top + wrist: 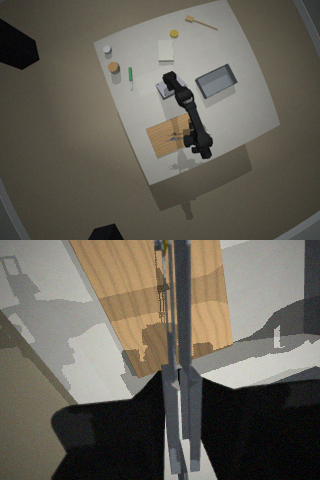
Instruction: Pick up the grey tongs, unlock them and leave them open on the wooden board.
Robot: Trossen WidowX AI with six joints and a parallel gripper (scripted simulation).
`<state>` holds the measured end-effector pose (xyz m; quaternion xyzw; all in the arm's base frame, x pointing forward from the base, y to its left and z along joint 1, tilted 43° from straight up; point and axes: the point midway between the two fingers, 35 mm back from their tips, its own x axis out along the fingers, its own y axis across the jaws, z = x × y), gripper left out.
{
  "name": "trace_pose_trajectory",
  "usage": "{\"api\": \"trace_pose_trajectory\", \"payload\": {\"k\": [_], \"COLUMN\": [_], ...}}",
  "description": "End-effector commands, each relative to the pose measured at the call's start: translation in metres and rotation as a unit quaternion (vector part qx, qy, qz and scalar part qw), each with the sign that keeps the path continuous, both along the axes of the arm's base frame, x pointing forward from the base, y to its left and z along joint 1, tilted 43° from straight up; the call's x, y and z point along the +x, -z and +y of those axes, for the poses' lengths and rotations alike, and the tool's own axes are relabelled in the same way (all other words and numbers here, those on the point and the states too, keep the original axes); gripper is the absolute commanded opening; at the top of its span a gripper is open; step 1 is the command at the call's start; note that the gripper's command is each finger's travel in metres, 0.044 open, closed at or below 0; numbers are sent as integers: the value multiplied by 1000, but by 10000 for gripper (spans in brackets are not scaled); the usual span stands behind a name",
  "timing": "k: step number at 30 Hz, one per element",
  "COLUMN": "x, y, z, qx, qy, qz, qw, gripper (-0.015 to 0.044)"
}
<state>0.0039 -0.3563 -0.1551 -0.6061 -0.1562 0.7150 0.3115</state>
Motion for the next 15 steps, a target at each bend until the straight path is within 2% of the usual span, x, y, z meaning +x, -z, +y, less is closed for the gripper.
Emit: {"api": "trace_pose_trajectory", "payload": {"k": [1,11,15], "x": [-28,-107,-112], "y": [1,1,1], "z": [-3,6,7], "qx": [2,20,22], "qy": [-29,-99,-104], "qz": [-18,-73,-77], "qw": [999,992,991], "gripper": [-150,-150,-150]}}
